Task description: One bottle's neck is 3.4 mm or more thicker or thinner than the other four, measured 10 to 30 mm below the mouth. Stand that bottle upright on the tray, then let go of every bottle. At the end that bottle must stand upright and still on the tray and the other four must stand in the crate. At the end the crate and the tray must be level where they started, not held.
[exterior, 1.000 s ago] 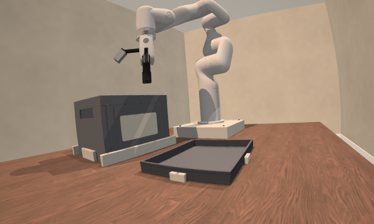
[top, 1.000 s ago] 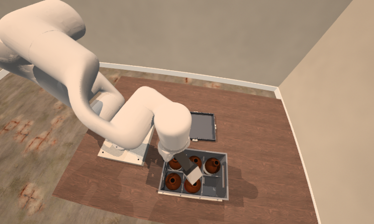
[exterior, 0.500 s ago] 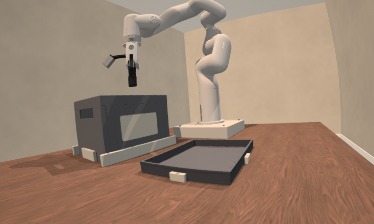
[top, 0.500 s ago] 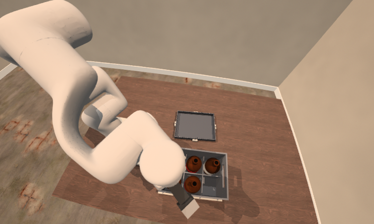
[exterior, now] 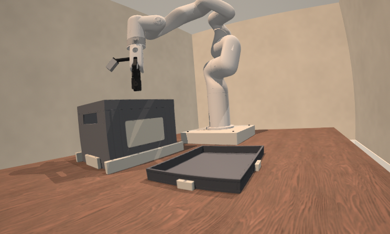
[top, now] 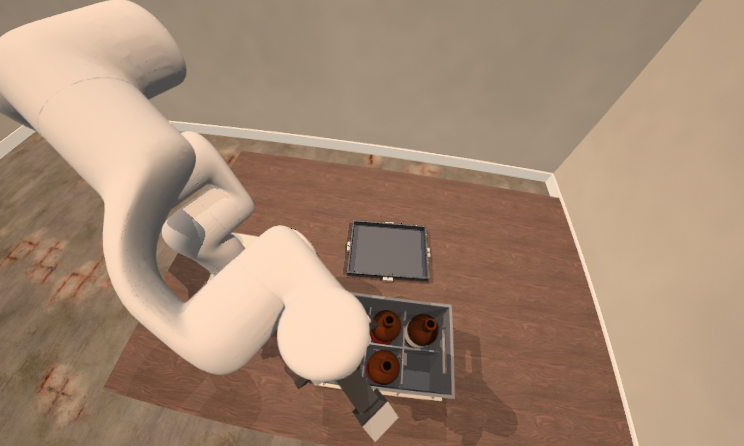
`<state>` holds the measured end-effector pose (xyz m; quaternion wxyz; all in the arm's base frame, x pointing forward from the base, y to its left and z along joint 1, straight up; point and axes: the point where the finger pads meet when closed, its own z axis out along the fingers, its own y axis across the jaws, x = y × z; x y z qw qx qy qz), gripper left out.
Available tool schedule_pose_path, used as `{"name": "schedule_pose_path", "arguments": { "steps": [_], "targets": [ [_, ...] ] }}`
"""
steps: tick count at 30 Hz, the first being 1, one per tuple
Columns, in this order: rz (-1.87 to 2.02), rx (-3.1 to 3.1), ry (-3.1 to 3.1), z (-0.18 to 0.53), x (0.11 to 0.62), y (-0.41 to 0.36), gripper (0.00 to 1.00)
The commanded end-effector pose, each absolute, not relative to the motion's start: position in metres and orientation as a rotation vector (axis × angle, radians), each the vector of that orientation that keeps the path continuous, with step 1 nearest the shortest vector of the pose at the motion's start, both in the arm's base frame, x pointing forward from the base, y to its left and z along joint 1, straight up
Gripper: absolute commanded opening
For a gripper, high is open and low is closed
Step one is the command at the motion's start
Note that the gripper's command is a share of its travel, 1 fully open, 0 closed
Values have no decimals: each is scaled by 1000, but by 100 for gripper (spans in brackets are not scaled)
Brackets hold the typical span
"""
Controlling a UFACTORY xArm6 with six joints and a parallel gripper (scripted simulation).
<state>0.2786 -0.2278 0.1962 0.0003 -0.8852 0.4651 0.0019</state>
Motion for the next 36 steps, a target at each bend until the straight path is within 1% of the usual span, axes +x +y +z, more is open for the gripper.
{"name": "schedule_pose_path", "arguments": {
  "steps": [1, 36],
  "targets": [
    [0, -2781, 1462, 198, 279, -229, 65],
    [0, -2781, 1462, 194, 279, -229, 65]
  ]
}}
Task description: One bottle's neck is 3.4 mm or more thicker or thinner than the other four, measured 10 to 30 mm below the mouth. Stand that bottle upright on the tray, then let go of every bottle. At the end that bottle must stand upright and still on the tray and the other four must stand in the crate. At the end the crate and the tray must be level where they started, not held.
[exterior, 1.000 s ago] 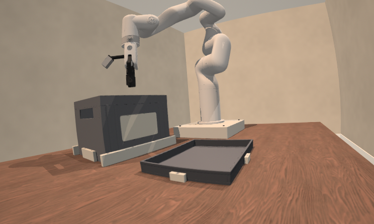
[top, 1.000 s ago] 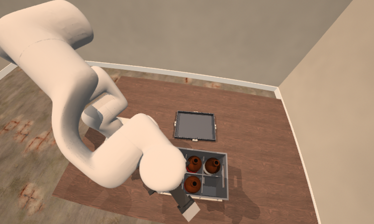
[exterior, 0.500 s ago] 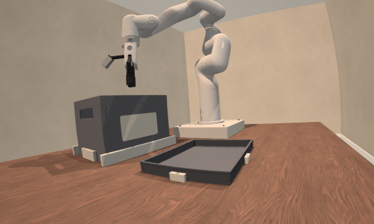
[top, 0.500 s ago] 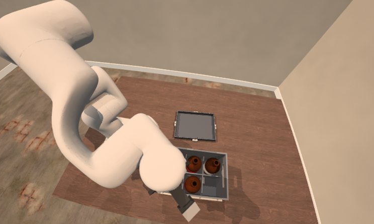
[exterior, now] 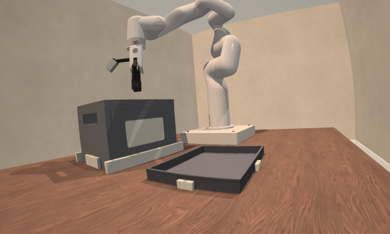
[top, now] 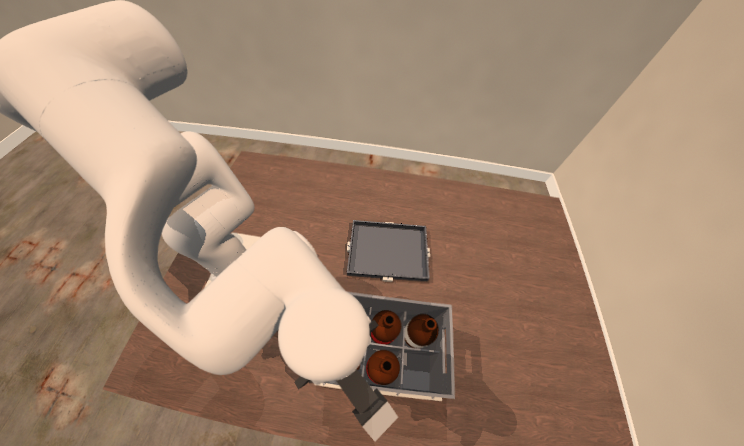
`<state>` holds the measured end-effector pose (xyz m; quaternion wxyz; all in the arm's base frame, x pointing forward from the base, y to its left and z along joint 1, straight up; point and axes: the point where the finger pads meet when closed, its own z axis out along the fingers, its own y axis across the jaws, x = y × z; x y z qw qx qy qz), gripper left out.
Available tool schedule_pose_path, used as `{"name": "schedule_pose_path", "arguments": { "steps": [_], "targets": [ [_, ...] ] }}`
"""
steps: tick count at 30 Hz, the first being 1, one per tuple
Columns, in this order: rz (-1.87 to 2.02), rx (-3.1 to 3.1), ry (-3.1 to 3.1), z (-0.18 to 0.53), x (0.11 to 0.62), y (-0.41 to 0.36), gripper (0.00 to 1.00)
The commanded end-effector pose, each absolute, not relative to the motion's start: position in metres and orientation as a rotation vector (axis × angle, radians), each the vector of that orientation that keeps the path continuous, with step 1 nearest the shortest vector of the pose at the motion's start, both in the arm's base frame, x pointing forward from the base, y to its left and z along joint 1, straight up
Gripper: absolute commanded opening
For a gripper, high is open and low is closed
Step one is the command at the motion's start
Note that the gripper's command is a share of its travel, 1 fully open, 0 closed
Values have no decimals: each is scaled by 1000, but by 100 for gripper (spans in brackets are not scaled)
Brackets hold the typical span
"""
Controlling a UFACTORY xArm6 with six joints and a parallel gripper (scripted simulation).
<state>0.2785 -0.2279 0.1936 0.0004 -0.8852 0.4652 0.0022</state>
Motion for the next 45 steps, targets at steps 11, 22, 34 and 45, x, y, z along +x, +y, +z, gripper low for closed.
{"name": "schedule_pose_path", "arguments": {
  "steps": [11, 22, 34, 45],
  "targets": [
    [0, -2781, 1461, 183, 280, -229, 65],
    [0, -2781, 1461, 171, 280, -229, 65],
    [0, -2781, 1461, 160, 280, -229, 65],
    [0, -2781, 1461, 154, 280, -229, 65]
  ]
}}
